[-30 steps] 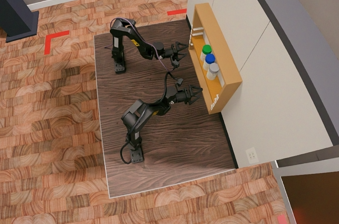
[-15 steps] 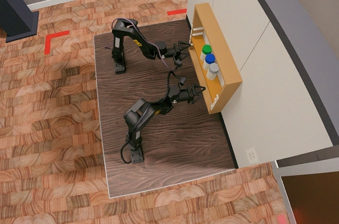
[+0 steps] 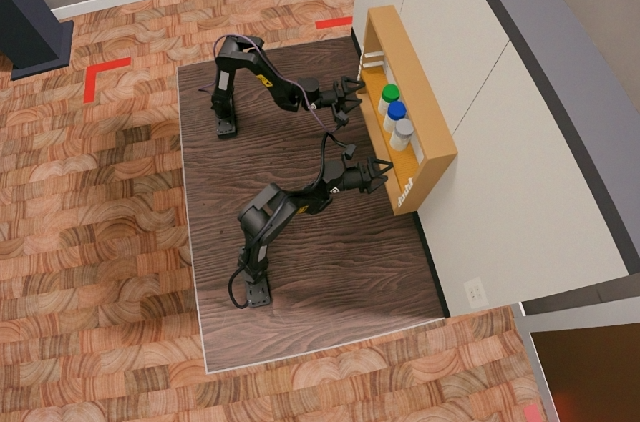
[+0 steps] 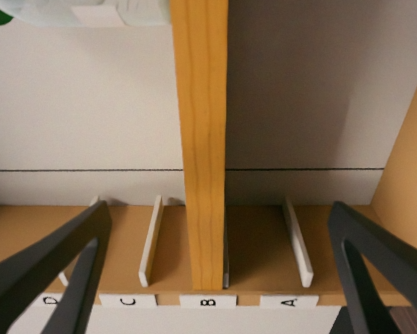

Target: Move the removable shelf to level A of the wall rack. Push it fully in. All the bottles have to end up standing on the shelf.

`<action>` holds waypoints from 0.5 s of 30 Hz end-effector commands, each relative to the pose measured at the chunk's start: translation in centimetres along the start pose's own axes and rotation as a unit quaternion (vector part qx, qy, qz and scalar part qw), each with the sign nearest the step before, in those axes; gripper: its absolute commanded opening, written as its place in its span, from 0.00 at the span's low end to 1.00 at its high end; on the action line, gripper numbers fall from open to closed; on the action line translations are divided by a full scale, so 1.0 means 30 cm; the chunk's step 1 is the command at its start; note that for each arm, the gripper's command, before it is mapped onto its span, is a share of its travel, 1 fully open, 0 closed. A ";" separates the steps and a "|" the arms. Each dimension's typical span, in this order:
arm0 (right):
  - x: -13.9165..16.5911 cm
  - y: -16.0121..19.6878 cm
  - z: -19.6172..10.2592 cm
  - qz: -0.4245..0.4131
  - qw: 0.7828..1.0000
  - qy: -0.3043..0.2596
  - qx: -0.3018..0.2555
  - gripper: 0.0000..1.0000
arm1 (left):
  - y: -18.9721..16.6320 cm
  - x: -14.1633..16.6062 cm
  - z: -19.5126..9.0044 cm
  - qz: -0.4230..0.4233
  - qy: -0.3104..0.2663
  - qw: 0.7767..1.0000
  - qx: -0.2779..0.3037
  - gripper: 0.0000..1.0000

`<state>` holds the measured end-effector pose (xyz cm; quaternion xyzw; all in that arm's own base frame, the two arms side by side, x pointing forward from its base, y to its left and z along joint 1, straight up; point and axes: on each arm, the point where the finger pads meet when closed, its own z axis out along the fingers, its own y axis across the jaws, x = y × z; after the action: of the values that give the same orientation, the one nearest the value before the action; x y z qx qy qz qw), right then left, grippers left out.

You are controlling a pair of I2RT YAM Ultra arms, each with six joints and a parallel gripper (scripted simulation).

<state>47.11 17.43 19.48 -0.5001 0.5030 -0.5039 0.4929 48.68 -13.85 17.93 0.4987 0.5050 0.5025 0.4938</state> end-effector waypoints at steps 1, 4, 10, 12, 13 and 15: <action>0.003 -0.018 0.034 0.004 1.000 0.001 0.003 1.00 | 0.021 0.002 0.040 -0.001 0.001 1.000 -0.004 1.00; 0.003 -0.018 0.047 0.004 1.000 0.001 0.003 1.00 | 0.021 0.002 0.053 -0.001 0.001 1.000 -0.004 1.00; 0.003 -0.018 0.064 0.004 1.000 0.001 0.003 1.00 | 0.021 0.002 0.070 -0.001 0.001 1.000 -0.004 1.00; 0.003 -0.018 0.072 0.004 1.000 0.001 0.003 1.00 | 0.022 0.002 0.078 -0.001 0.001 1.000 -0.004 1.00; 0.003 -0.018 0.077 0.004 1.000 0.001 0.003 1.00 | 0.022 0.002 0.082 -0.001 0.001 1.000 -0.004 1.00; 0.003 -0.018 0.085 0.004 1.000 0.001 0.003 1.00 | 0.022 0.002 0.091 -0.001 0.001 1.000 -0.004 1.00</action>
<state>48.75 17.44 19.72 -0.4964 0.5019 -0.5048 0.4969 50.34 -13.87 17.91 0.4989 0.5049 0.5023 0.4938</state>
